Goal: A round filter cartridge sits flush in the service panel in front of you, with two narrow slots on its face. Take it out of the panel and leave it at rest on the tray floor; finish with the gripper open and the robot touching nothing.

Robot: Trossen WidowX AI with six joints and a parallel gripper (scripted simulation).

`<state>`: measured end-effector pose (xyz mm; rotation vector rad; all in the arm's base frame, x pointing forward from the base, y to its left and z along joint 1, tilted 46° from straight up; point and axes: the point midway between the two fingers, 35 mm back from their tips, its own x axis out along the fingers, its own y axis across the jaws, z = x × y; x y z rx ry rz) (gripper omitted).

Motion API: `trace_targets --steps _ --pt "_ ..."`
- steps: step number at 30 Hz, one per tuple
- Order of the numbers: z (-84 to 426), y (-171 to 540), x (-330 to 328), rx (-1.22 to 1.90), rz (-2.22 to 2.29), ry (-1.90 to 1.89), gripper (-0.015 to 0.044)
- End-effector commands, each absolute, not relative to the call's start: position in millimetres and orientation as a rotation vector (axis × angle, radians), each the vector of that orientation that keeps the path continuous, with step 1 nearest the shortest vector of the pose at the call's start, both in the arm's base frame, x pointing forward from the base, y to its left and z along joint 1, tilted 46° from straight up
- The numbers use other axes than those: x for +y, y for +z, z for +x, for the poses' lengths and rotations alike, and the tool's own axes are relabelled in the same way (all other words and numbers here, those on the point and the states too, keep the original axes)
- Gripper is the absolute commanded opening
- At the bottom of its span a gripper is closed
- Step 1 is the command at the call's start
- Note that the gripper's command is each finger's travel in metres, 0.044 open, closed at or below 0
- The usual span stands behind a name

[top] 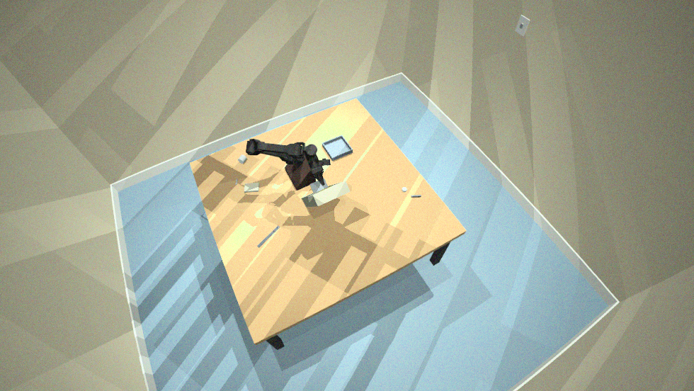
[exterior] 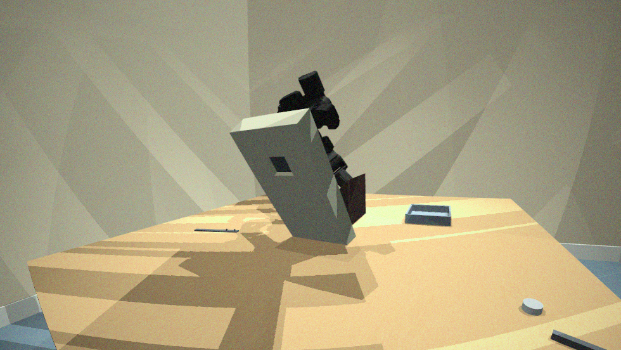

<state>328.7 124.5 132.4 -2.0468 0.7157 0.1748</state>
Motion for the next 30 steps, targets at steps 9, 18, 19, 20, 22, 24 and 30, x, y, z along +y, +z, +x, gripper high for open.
trace_targets --steps 9,18,19,20,22,24,30 --pt "339.9 123.9 114.9 0.716 -2.061 0.180 0.0092" --pt "338.5 121.2 114.6 0.717 -2.061 0.180 0.0092" --pt "338.4 121.1 114.7 0.717 -2.061 0.180 0.0092" --pt "338.4 121.1 114.7 0.717 -2.061 0.180 0.0092" --pt "338.5 121.1 114.7 0.717 -2.061 0.180 0.0092" --pt "338.6 121.2 114.9 0.717 -2.061 0.180 0.0092" --pt "339.2 122.0 115.3 0.716 -2.061 0.180 0.0092"
